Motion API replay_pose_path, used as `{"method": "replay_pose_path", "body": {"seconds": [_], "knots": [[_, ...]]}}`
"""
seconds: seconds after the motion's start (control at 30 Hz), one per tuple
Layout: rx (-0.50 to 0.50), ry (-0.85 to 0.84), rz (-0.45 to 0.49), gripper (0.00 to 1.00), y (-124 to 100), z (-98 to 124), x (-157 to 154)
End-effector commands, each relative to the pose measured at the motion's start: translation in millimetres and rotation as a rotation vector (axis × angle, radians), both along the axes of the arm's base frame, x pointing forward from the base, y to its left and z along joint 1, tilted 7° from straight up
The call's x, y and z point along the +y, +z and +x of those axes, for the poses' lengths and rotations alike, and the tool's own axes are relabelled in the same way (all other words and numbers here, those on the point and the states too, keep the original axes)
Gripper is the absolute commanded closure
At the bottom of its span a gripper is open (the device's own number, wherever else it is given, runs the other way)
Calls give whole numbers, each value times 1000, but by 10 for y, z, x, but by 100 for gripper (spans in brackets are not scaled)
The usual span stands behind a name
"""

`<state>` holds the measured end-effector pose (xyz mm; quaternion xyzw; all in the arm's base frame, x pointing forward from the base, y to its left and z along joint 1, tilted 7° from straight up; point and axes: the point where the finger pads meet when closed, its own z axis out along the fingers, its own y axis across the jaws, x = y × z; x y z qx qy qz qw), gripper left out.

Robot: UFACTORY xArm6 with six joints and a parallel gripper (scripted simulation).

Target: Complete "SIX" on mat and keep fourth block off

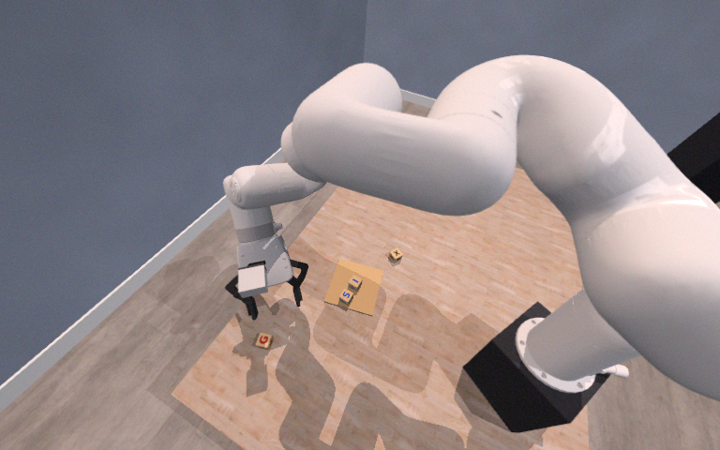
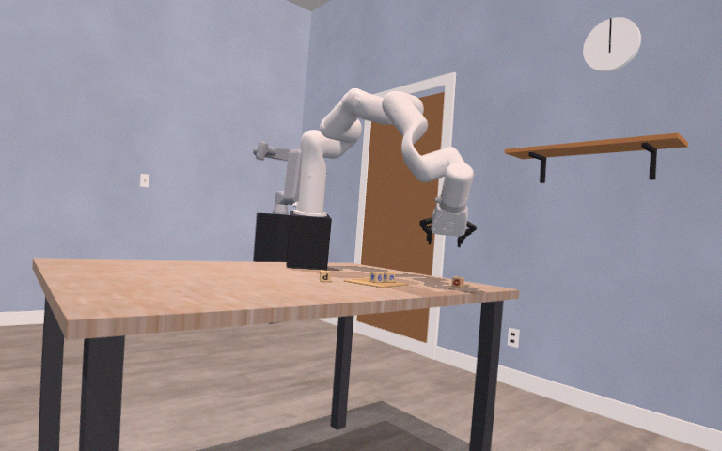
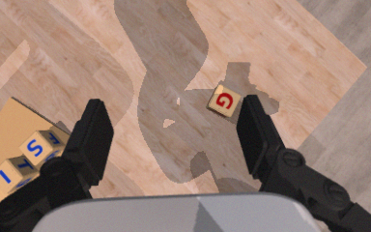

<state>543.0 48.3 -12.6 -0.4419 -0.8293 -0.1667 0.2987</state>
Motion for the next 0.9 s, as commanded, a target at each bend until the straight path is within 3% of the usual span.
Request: {"method": "replay_pose_path", "body": {"seconds": [0.0,0.1,0.17,0.23,0.27,0.3,0.37,0.47,0.87], "knots": [[-19,-7,-6,0,39,-324,-434],[-19,-7,-6,0,39,-324,-434],[-18,-5,-4,0,48,-693,-757],[-18,-5,-4,0,48,-712,-771],[-17,-3,-2,0,53,-891,-894],[-17,-3,-2,0,53,-891,-894],[-16,-1,3,0,60,-1152,-1044],[-16,1,5,0,63,-1248,-1092],[-16,1,5,0,63,-1253,-1094]]}}
